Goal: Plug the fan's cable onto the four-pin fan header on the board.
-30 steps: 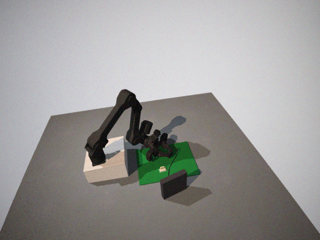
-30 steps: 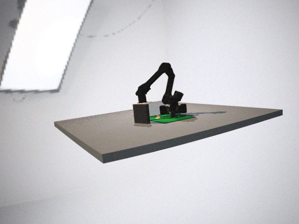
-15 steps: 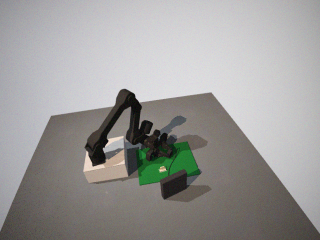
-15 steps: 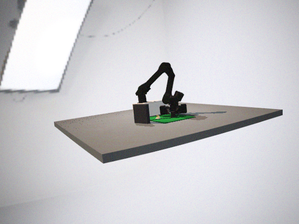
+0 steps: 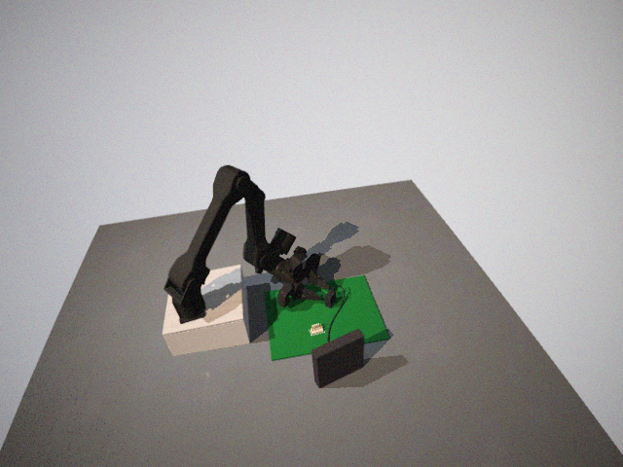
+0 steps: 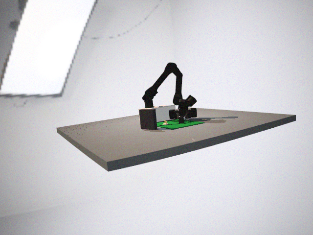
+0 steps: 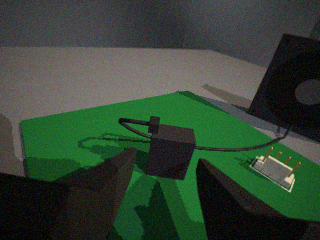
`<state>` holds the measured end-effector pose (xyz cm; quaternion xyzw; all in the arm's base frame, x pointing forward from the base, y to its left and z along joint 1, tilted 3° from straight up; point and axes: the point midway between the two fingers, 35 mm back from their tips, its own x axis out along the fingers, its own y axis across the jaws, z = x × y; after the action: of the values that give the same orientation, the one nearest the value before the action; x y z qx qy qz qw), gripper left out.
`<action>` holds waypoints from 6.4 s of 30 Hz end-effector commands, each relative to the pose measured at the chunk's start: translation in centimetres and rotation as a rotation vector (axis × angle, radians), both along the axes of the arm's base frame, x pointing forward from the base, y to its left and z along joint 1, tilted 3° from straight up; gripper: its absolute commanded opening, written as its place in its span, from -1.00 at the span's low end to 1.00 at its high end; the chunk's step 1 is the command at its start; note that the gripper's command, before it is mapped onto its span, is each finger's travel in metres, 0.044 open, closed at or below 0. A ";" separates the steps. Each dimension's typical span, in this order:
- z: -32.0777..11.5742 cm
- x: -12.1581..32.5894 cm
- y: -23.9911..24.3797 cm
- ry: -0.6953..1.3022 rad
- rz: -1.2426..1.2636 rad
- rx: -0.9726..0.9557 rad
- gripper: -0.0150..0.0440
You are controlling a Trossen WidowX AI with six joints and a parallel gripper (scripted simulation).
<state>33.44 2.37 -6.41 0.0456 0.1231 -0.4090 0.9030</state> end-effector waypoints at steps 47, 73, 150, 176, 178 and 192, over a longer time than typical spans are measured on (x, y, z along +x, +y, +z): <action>4.3 -3.0 2.2 0.303 -0.098 0.152 0.20; 5.6 -2.0 1.0 0.774 -0.109 0.670 0.20; 5.0 3.2 -4.7 -0.095 -1.341 1.411 1.00; 1.0 3.0 -4.8 -0.094 -1.342 1.411 1.00; 1.0 3.0 -4.8 -0.094 -1.342 1.411 1.00; 1.3 3.2 -4.8 -0.098 -1.334 1.408 0.02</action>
<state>36.57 -2.47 -5.17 0.6529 0.2510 -0.6675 0.2554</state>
